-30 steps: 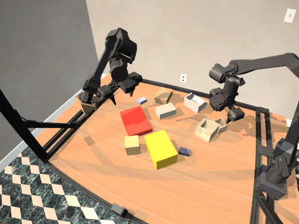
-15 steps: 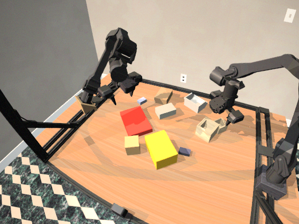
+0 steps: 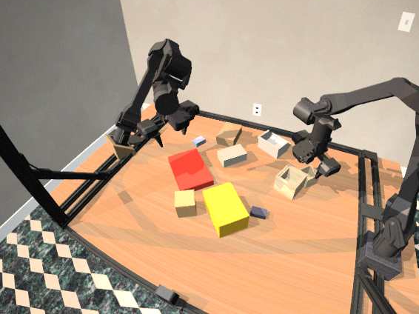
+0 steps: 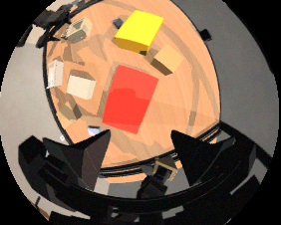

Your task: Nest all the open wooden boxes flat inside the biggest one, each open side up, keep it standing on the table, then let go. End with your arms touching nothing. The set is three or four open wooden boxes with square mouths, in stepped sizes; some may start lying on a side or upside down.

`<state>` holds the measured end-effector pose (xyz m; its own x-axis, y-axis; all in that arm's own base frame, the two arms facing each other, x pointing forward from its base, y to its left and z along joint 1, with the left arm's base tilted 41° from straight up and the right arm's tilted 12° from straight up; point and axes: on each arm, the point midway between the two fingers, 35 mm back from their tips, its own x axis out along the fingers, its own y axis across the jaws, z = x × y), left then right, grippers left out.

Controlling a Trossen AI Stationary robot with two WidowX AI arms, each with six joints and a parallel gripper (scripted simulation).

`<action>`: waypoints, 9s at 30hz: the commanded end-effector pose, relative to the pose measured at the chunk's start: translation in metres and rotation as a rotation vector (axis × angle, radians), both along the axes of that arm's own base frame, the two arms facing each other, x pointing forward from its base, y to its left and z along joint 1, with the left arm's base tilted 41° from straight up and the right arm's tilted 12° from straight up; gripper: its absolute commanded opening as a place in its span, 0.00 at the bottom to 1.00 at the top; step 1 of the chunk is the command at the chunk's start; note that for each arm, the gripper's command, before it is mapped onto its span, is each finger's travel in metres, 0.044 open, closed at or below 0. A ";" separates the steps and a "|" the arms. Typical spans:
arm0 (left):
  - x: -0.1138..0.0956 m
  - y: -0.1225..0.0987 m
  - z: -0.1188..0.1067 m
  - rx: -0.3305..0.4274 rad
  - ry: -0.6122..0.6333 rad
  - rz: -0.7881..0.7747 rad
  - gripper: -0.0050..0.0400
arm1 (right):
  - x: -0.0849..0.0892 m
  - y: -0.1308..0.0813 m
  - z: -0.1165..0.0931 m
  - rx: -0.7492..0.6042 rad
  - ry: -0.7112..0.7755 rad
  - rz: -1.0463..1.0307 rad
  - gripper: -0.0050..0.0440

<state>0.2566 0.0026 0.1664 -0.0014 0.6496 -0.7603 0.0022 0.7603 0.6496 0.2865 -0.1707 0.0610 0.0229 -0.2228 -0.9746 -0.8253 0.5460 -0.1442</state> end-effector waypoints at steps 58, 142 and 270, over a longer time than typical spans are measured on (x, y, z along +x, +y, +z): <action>0.000 0.000 0.000 0.002 -0.003 0.002 1.00 | 0.000 0.015 0.037 0.011 0.060 0.176 0.10; 0.066 0.083 0.007 -0.479 -0.454 -0.208 1.00 | 0.039 0.082 0.065 -0.014 0.445 1.939 0.10; 0.056 0.186 0.120 -0.005 -0.859 -0.743 1.00 | 0.043 0.078 0.015 -0.013 0.431 1.876 0.10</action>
<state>0.3123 0.1886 0.2868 0.9062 0.2695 -0.3257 0.0064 0.7616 0.6481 0.3305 -0.0927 0.0789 0.0062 -0.2098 -0.9777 -0.2507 -0.9468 0.2016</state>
